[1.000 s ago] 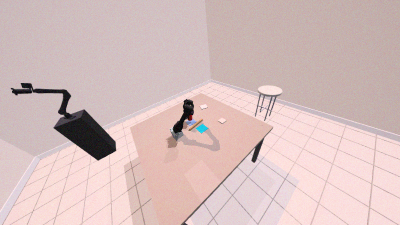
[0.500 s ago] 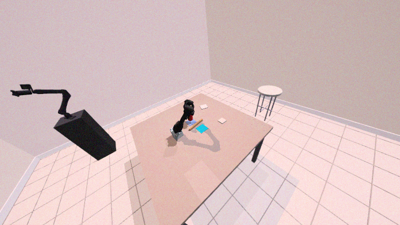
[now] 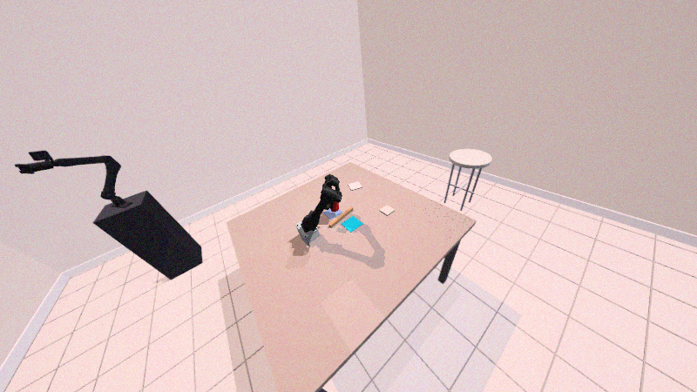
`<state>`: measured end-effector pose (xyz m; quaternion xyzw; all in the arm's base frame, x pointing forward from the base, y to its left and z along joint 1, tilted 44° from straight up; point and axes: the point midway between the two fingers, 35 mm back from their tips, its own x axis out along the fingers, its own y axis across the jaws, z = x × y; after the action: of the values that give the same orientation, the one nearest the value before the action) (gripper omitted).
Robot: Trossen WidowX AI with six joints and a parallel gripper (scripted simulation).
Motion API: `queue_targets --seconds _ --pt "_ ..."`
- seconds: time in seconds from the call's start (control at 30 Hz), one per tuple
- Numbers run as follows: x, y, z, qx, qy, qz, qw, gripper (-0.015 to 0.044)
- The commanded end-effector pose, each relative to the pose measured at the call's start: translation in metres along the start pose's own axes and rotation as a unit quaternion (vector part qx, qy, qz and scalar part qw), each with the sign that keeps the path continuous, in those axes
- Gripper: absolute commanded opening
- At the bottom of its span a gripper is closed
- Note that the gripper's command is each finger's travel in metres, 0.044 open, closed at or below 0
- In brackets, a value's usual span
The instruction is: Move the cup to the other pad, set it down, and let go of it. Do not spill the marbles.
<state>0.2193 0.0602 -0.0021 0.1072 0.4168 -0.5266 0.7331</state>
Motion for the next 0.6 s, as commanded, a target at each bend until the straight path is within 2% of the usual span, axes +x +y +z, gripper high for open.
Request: queue_targets --seconds 0.0,0.57 --pt "0.000 -0.005 0.010 -0.003 -0.002 -0.001 1.000 0.0000" --pt "-0.002 -0.017 0.046 -0.003 -0.003 -0.002 1.000 0.0000"
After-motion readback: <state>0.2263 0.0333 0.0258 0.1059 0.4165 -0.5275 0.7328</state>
